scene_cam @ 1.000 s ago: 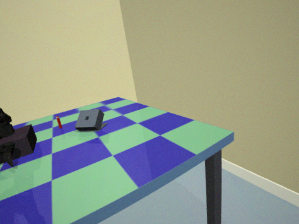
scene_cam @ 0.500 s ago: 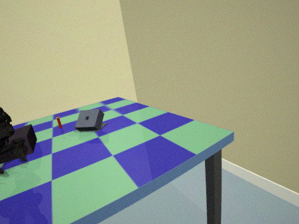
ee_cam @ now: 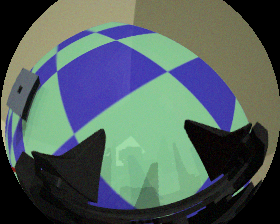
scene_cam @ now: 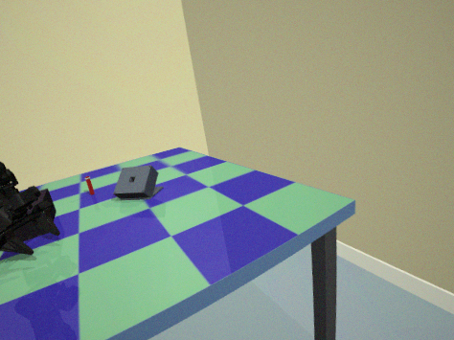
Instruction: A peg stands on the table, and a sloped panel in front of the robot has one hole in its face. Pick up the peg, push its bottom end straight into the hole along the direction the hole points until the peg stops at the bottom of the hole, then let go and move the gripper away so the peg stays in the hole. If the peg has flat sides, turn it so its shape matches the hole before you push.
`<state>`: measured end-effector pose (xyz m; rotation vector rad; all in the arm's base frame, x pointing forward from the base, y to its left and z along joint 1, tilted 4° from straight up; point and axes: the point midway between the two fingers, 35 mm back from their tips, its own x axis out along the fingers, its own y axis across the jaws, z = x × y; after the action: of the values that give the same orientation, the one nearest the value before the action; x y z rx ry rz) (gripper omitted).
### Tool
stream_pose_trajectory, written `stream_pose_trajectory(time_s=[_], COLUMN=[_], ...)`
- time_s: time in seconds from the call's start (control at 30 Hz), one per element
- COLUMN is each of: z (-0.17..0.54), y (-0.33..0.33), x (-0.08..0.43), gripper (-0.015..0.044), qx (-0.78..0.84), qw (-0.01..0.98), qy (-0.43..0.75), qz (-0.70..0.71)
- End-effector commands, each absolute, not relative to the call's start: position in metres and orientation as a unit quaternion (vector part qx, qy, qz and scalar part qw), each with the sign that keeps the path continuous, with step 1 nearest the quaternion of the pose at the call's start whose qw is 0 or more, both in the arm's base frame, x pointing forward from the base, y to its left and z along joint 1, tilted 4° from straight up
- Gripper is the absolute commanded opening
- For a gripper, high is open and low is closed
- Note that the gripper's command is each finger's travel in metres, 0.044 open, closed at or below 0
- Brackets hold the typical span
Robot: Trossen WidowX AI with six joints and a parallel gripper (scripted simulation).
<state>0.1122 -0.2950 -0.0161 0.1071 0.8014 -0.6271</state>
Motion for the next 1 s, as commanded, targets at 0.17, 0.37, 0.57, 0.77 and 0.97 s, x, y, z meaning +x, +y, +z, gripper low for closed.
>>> stream_pose_trajectory(time_s=[0.17,0.37,0.57,0.77,0.97], z=[-0.017,-0.018,-0.019,-0.02,-0.021], y=[-0.286,-0.277,-0.267,-0.254,-0.24], x=[0.14,0.16,0.178,0.195,0.211], gripper=[0.044,0.044,0.044,0.044,0.044], qx=[0.061,0.066,0.07,0.07,0.069], qw=[0.877,0.879,0.88,0.879,0.877], qy=[0.398,0.409,0.421,0.435,0.449], qz=[-0.263,-0.236,-0.21,-0.183,-0.155])
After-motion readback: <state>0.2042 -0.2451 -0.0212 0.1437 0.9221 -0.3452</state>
